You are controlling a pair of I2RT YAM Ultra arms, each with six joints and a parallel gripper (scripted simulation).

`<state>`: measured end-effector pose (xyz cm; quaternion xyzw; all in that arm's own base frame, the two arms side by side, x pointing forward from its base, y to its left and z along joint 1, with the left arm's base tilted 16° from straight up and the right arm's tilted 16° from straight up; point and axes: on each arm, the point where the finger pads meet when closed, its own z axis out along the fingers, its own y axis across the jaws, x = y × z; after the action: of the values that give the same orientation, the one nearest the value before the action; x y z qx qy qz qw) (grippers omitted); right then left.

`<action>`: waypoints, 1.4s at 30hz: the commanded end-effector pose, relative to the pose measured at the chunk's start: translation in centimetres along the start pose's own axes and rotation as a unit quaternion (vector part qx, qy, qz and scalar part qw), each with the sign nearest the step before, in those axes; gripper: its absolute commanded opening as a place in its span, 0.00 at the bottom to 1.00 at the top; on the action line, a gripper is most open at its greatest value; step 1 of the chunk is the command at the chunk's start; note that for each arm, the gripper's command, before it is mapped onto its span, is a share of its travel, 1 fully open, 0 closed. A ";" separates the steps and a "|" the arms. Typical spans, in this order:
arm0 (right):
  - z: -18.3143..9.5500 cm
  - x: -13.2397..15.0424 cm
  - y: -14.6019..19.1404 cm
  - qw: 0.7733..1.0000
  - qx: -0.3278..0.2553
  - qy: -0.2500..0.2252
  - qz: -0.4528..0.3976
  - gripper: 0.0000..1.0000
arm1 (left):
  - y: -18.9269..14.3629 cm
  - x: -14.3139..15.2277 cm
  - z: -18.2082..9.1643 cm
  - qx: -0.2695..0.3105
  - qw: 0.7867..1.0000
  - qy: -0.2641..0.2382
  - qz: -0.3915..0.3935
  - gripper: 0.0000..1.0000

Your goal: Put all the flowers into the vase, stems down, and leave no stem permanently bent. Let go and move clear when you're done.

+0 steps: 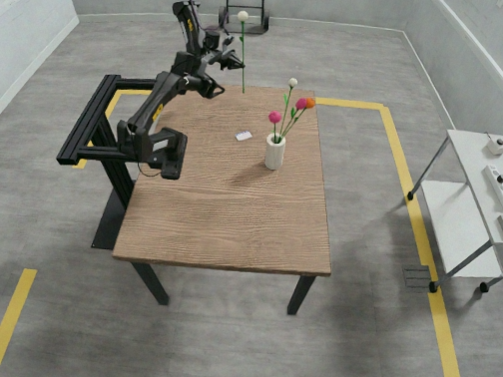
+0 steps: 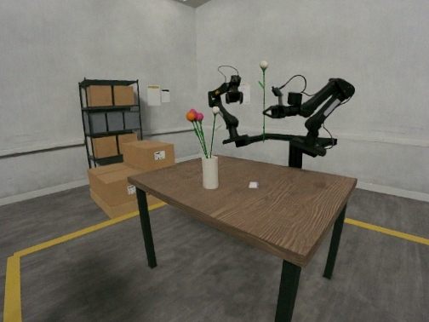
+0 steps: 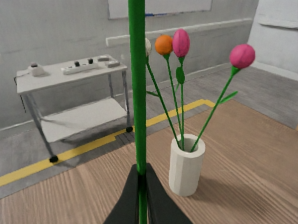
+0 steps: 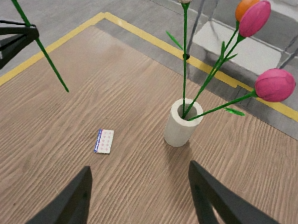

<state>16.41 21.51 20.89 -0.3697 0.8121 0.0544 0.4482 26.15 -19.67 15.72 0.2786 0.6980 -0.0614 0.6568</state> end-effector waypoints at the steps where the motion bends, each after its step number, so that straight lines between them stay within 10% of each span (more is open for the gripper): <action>1: -0.6 -0.4 0.0 1.000 -0.002 -0.015 0.005 0.70 | -0.4 -2.7 0.6 0.003 0.999 -0.033 -0.015 0.00; 42: -0.6 -0.4 0.0 1.000 -0.002 -0.015 0.005 0.70 | -5.8 -3.4 3.3 0.065 0.997 -0.034 -0.014 0.00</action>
<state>16.41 21.51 20.89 -0.3696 0.8121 0.0544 0.4482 26.18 -25.17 14.41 0.3179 0.6959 -0.0951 0.6369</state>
